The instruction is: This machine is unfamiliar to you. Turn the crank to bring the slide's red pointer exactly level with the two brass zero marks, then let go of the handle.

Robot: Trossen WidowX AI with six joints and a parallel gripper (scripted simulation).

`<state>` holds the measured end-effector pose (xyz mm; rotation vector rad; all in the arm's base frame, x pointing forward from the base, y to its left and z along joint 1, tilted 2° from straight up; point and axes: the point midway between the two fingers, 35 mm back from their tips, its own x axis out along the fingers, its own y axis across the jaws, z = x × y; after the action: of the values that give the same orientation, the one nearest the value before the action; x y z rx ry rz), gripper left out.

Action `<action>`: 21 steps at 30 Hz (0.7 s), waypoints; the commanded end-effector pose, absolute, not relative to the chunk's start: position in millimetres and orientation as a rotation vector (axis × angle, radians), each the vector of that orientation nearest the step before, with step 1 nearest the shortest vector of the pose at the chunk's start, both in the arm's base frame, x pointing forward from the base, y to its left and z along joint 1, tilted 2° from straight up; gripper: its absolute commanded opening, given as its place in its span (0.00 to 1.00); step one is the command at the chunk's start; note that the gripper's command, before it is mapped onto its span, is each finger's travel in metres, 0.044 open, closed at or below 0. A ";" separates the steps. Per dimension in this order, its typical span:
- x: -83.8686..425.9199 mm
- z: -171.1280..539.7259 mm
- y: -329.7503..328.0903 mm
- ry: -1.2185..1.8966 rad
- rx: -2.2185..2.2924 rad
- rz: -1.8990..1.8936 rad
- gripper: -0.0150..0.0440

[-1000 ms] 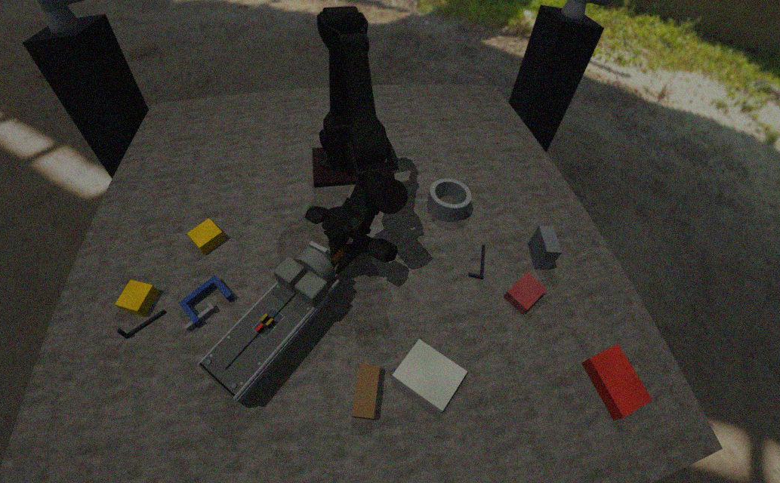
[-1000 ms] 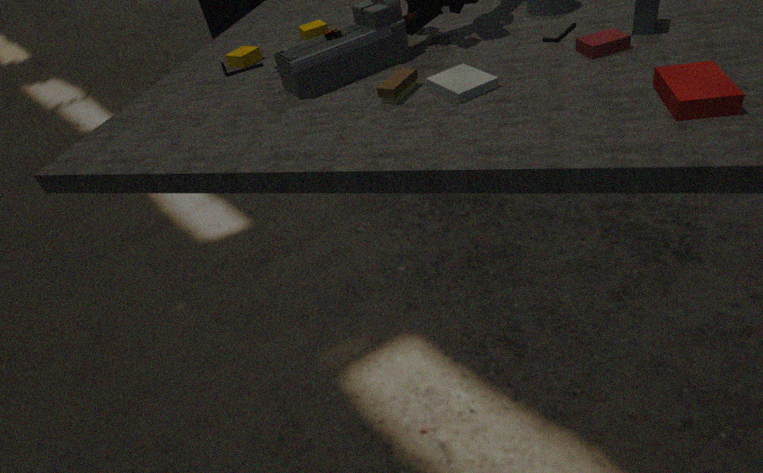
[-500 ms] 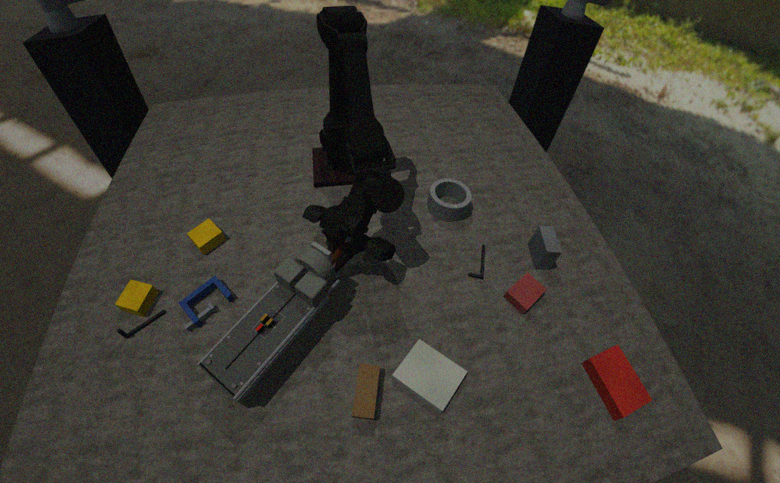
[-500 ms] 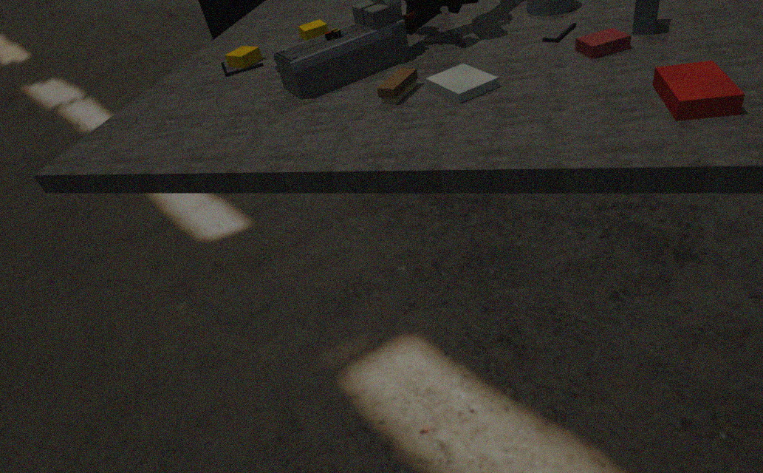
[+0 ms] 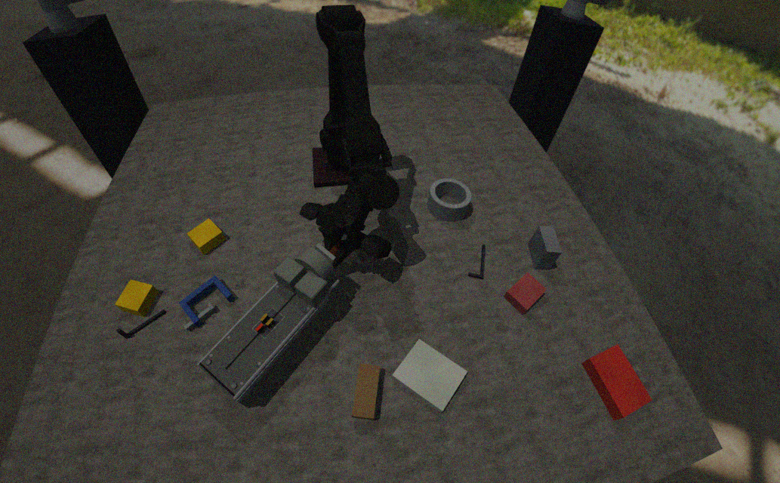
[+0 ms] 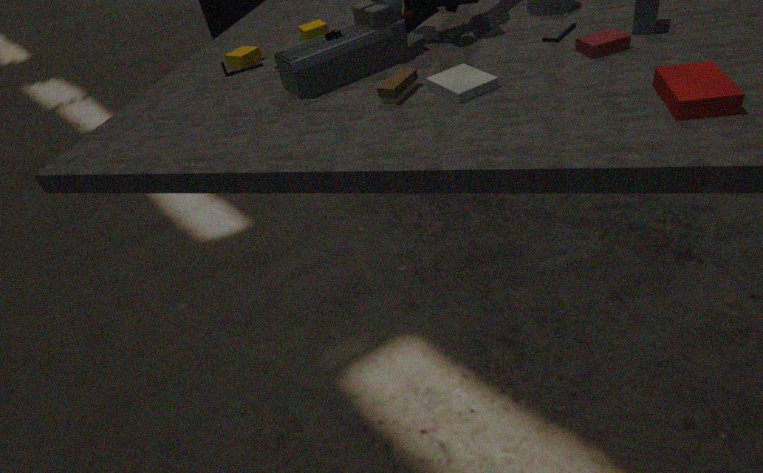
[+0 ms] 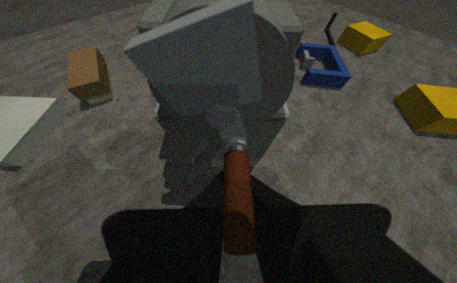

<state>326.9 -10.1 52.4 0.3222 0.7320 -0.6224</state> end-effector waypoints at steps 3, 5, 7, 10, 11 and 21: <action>320.0 55.7 -18.2 0.729 0.315 -0.639 0.25; 319.1 56.9 -19.3 0.729 0.315 -0.639 0.25; 318.1 58.3 -20.5 0.729 0.315 -0.639 0.25; 316.6 60.7 -22.3 0.729 0.315 -0.639 0.25; 316.1 61.7 -22.9 0.729 0.315 -0.639 0.25; 312.0 73.3 -27.7 0.729 0.314 -0.639 0.25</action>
<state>315.1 -24.2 66.1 0.3177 0.7367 -0.6327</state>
